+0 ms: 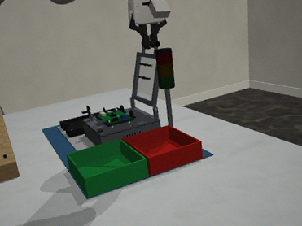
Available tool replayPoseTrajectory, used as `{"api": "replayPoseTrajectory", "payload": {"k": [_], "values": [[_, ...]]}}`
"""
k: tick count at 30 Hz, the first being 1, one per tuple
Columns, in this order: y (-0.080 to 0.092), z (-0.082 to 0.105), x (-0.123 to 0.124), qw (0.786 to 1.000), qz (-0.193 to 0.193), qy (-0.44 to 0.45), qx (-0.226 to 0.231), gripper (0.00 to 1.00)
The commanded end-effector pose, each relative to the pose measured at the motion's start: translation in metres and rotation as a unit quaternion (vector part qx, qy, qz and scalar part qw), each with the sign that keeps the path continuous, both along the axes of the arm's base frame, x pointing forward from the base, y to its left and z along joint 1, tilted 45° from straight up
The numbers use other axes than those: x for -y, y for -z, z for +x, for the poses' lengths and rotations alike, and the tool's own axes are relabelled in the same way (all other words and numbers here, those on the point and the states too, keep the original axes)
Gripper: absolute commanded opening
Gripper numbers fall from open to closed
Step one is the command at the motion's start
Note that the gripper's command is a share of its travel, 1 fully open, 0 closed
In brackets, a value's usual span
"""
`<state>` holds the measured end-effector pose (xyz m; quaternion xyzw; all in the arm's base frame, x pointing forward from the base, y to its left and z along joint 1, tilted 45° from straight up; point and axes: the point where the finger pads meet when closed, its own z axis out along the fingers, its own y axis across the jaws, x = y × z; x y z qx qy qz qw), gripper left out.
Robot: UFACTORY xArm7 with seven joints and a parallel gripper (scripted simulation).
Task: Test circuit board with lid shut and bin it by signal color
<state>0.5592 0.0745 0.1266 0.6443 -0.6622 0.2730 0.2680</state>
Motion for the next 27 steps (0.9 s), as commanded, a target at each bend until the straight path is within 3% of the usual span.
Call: {"api": "replayPoseTrajectory", "payload": {"k": [1, 27], "values": [[-0.0014, 0.0005, -0.0024, 1.0, 0.001, -0.002, 0.001, 0.0], [-0.0019, -0.0032, -0.0031, 1.0, 0.001, -0.002, 0.001, 0.0]]}}
